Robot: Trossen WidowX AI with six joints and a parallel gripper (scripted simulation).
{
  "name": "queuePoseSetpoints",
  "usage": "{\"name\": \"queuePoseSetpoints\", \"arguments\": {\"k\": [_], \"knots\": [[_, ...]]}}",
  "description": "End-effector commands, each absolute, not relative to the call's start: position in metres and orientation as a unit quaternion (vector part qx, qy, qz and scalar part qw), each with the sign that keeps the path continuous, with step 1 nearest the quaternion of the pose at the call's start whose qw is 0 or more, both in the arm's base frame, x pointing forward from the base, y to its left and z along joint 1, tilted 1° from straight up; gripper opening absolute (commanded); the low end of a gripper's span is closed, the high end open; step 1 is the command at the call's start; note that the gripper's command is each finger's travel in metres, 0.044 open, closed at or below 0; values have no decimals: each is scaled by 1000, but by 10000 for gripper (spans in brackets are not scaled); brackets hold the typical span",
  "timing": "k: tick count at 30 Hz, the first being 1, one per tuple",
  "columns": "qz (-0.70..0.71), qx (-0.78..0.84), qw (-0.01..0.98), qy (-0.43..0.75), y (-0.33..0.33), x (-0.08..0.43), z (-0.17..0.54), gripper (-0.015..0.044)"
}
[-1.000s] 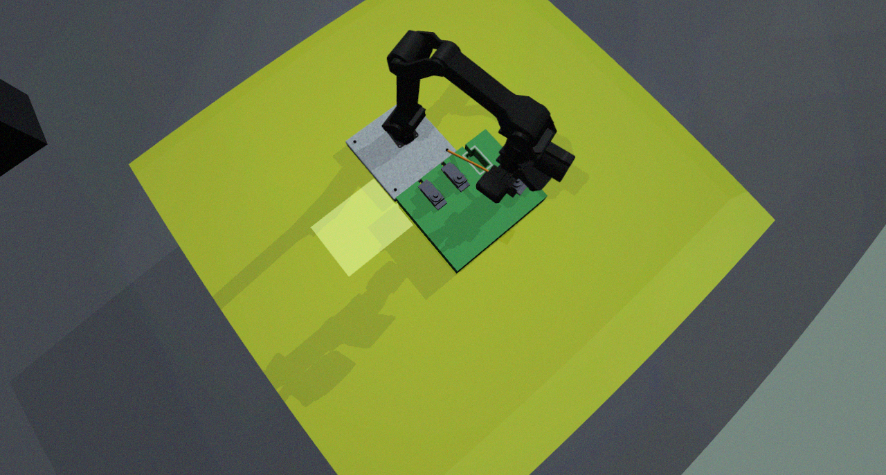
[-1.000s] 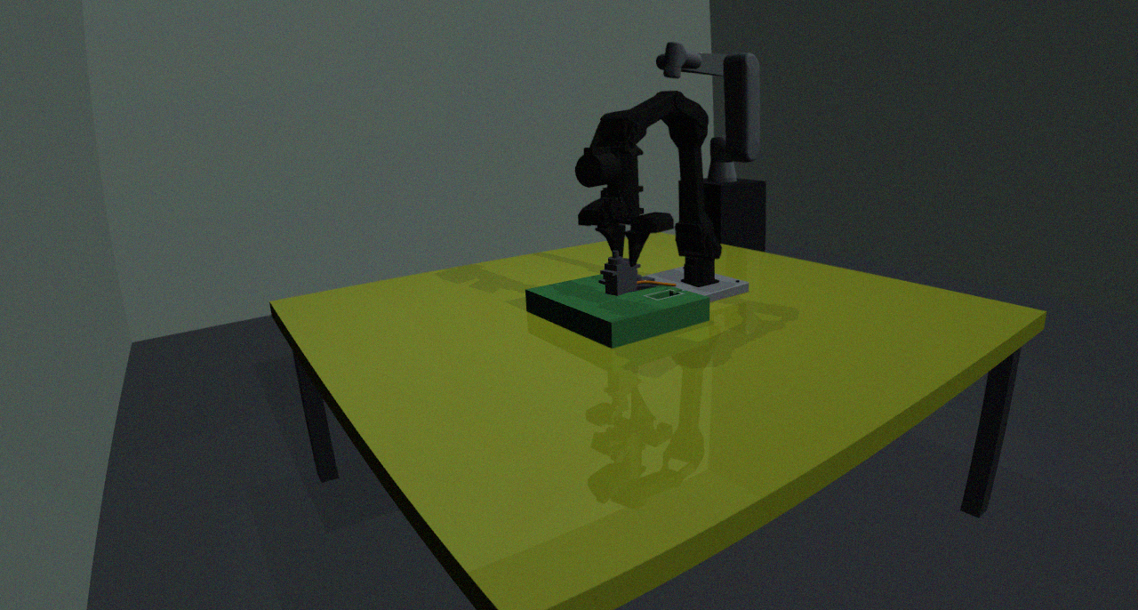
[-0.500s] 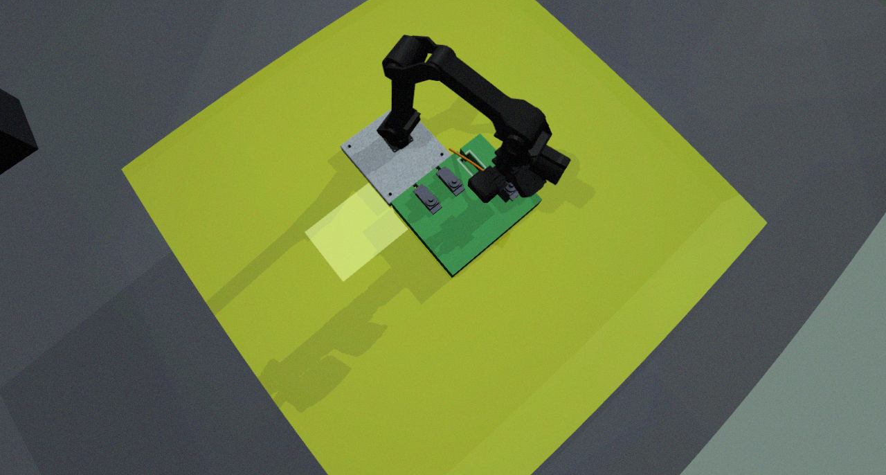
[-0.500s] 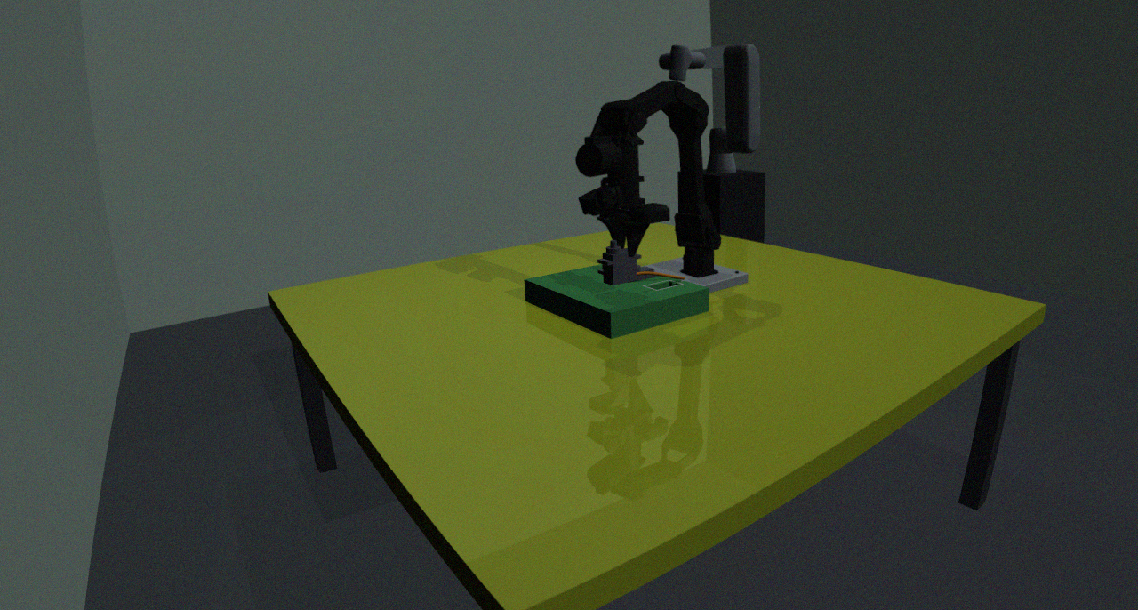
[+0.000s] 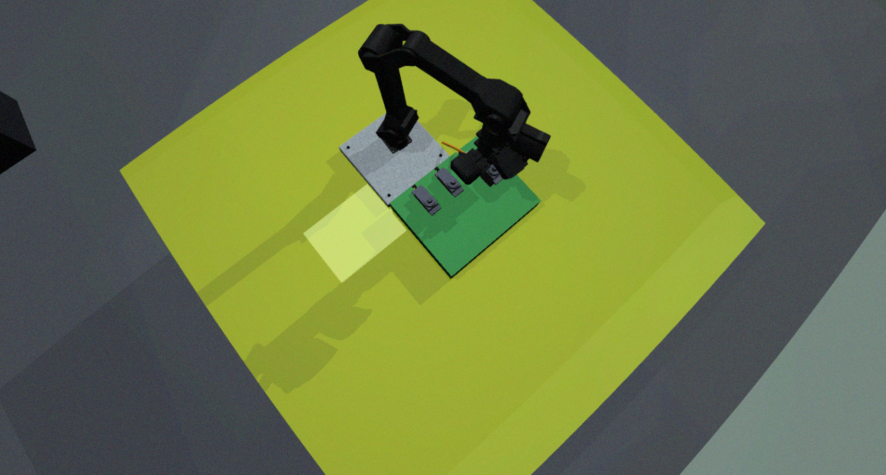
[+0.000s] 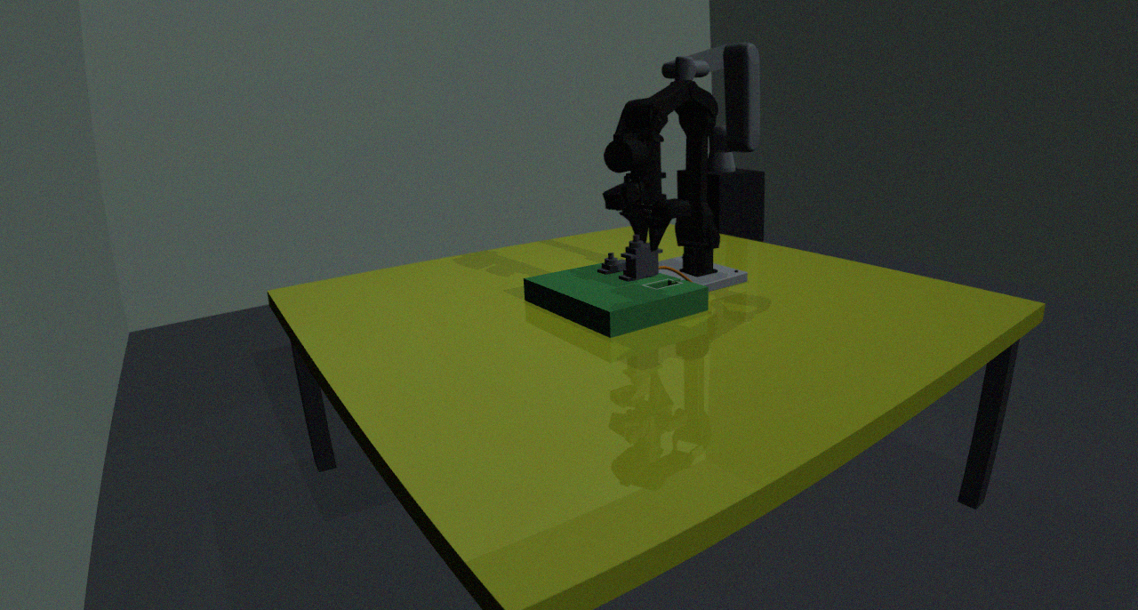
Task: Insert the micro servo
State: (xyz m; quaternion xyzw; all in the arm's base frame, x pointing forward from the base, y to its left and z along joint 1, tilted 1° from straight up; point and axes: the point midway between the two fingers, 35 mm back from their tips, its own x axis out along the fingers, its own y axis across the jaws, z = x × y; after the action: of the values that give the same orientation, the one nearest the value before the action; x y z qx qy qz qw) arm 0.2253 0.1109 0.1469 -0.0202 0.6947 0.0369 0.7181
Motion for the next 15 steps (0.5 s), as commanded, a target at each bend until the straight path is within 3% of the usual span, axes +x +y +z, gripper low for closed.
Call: {"name": "queuePoseSetpoints", "arguments": {"k": [1, 15], "knots": [[34, -21, 719, 693, 108, 205, 147, 0], [29, -15, 719, 695, 106, 172, 143, 0]]}}
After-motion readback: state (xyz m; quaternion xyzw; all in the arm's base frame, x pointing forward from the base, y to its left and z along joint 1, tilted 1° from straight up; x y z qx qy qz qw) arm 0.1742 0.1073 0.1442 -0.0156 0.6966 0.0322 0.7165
